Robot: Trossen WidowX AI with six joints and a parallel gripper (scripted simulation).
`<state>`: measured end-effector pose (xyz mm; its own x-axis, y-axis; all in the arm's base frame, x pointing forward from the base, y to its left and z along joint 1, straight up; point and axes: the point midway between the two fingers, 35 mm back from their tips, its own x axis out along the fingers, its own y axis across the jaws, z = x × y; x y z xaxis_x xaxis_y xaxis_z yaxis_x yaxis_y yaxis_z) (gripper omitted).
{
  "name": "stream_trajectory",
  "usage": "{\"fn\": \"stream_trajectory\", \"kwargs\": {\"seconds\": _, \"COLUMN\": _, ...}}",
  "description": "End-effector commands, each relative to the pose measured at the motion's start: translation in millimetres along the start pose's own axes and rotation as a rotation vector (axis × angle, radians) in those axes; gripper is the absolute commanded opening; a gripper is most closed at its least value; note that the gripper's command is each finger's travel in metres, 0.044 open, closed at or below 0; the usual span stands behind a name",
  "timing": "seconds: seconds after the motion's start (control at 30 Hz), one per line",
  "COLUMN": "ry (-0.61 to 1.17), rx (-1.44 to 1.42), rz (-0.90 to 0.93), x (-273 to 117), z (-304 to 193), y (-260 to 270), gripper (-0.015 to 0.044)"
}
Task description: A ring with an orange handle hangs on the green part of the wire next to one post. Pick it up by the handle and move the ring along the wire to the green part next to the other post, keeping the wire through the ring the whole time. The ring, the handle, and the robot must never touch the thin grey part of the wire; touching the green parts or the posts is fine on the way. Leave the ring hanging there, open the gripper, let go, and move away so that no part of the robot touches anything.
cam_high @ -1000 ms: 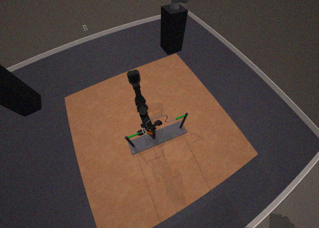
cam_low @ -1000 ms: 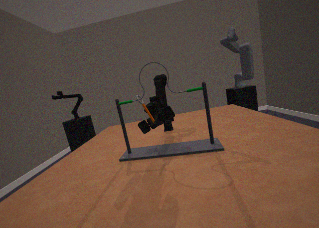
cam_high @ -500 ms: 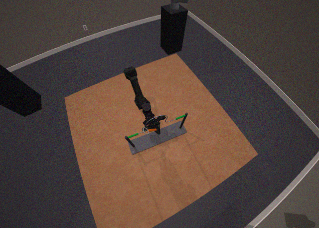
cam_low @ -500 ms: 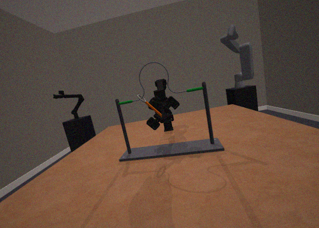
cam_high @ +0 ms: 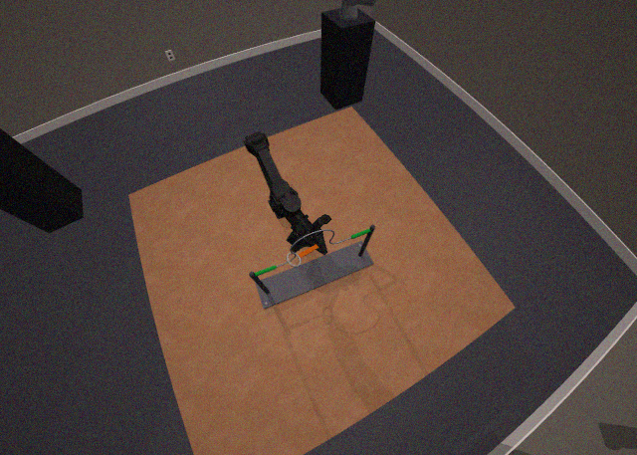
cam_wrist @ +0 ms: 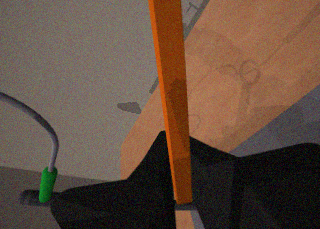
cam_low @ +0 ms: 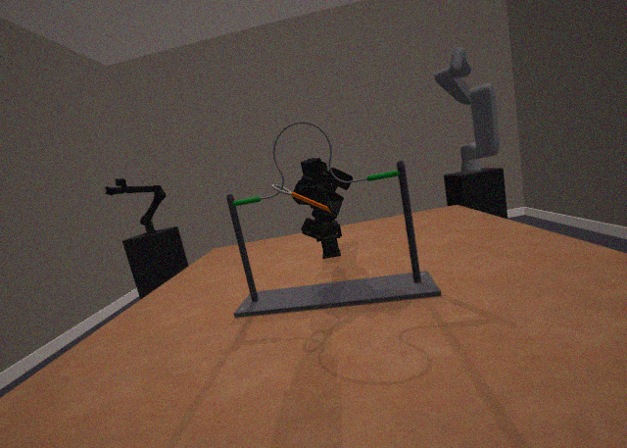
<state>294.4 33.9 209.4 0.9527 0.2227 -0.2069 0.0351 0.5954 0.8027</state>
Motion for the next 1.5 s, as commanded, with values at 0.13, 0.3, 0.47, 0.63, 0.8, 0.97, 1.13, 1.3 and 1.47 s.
{"fn": "stream_trajectory", "kwargs": {"seconds": 0.13, "ry": 0.105, "rx": 0.147, "rz": 0.072, "x": -17, "z": 3, "y": 29, "gripper": -0.0150}}
{"fn": "stream_trajectory", "kwargs": {"seconds": 0.3, "ry": 0.181, "rx": 0.242, "rz": 0.126, "x": -28, "z": 7, "y": 45, "gripper": -0.0150}}
{"fn": "stream_trajectory", "kwargs": {"seconds": 0.47, "ry": 0.204, "rx": 0.335, "rz": 0.175, "x": -33, "z": 12, "y": 60, "gripper": -0.0150}}
{"fn": "stream_trajectory", "kwargs": {"seconds": 0.63, "ry": 0.204, "rx": 0.401, "rz": 0.209, "x": -35, "z": 16, "y": 71, "gripper": -0.0150}}
{"fn": "stream_trajectory", "kwargs": {"seconds": 0.8, "ry": 0.203, "rx": 0.463, "rz": 0.239, "x": -37, "z": 21, "y": 81, "gripper": -0.0150}}
{"fn": "stream_trajectory", "kwargs": {"seconds": 0.97, "ry": 0.202, "rx": 0.520, "rz": 0.266, "x": -39, "z": 26, "y": 89, "gripper": -0.0150}}
{"fn": "stream_trajectory", "kwargs": {"seconds": 1.13, "ry": 0.201, "rx": 0.577, "rz": 0.294, "x": -41, "z": 32, "y": 98, "gripper": -0.0150}}
{"fn": "stream_trajectory", "kwargs": {"seconds": 1.3, "ry": 0.201, "rx": 0.636, "rz": 0.322, "x": -44, "z": 38, "y": 106, "gripper": -0.0150}}
{"fn": "stream_trajectory", "kwargs": {"seconds": 1.47, "ry": 0.201, "rx": 0.687, "rz": 0.345, "x": -47, "z": 45, "y": 113, "gripper": -0.0150}}
